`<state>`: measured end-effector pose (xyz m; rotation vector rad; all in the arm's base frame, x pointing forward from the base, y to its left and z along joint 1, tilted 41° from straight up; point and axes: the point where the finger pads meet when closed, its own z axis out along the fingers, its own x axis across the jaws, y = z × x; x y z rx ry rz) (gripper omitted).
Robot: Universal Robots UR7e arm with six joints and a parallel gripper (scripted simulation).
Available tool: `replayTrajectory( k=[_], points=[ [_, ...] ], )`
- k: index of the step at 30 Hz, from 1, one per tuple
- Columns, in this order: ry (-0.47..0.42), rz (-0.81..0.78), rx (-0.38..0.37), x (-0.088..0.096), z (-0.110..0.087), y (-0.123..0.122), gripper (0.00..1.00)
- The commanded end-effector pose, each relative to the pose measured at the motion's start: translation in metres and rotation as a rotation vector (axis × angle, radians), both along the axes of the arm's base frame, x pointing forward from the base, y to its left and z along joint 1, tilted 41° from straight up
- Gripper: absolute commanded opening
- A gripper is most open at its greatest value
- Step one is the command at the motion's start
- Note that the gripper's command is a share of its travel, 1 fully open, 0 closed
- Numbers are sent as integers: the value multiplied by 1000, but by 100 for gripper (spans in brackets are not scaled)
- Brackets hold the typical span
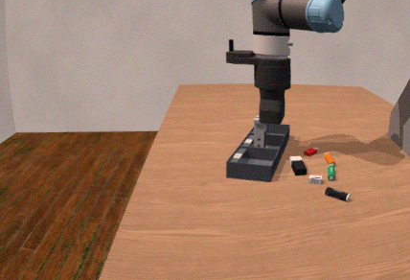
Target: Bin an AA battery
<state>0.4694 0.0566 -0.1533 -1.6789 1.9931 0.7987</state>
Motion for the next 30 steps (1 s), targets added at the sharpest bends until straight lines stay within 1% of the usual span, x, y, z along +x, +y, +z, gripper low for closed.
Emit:
replayTrajectory(
  k=[1,5,30],
  points=[
    [-1,-1,-1,0,0,-1,31],
    [-1,-1,-1,0,0,-1,31],
    [-1,-1,-1,2,23,-20,31]
  ],
)
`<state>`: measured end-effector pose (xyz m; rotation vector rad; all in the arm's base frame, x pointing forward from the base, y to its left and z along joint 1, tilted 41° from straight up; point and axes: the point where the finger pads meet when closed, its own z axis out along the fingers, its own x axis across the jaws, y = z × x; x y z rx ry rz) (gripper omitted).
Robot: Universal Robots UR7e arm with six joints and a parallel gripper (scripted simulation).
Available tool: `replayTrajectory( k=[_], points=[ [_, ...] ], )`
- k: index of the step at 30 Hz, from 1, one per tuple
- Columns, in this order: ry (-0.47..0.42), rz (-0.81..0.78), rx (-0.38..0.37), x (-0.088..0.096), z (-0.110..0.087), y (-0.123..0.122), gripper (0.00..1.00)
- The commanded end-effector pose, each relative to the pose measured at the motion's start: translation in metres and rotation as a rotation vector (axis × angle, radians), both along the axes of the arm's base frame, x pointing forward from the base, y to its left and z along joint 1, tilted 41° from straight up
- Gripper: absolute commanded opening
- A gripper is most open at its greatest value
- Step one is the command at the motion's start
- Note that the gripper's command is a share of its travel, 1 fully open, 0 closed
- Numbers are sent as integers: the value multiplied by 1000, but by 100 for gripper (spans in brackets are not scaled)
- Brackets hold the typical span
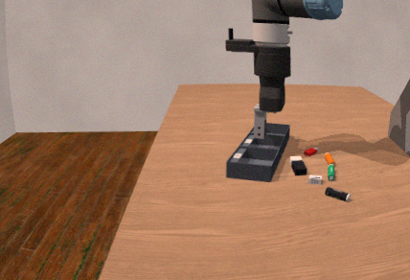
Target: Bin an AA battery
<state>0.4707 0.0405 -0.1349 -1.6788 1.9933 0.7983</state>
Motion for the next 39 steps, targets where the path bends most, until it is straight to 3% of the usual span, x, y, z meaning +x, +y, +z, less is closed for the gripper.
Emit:
replayTrajectory(
  k=[1,6,13,32,39],
  points=[
    [-1,0,-1,1,4,-4,31],
    [-1,0,-1,1,16,-14,31],
    [-1,0,-1,1,16,-14,31],
    [-1,0,0,19,70,48,31],
    [-1,0,0,19,69,48,31]
  ],
)
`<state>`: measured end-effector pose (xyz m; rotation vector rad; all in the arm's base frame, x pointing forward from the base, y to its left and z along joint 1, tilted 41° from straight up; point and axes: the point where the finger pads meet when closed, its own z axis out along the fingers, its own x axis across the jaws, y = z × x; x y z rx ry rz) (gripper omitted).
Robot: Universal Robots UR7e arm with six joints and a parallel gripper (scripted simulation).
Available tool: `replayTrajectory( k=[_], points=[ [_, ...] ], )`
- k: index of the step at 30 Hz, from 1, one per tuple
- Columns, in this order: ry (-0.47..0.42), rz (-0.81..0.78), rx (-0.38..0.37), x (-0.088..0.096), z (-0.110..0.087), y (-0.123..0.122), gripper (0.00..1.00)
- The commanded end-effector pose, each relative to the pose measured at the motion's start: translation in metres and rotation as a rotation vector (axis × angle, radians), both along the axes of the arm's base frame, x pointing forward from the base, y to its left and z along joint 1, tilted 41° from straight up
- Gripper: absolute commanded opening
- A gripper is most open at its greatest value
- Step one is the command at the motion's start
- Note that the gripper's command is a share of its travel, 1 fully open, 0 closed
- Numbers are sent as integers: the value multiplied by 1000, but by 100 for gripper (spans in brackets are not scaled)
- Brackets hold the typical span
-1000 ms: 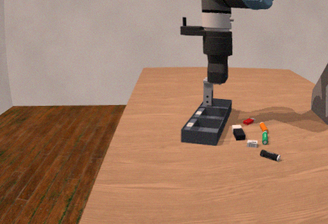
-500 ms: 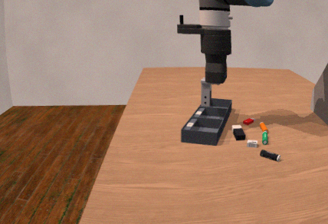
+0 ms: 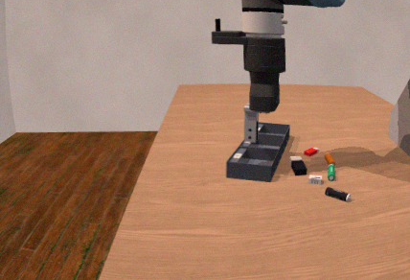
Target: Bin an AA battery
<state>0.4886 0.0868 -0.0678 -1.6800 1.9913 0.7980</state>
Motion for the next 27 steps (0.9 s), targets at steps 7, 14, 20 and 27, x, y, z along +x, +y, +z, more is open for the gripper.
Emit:
replayTrajectory(
  k=[7,14,20,27],
  points=[
    [0,-2,-1,0,-8,11,31],
    [0,-2,-1,0,-18,19,31],
    [0,-2,-1,-1,-30,30,31],
    [0,-2,-1,-1,-32,32,31]
  ],
)
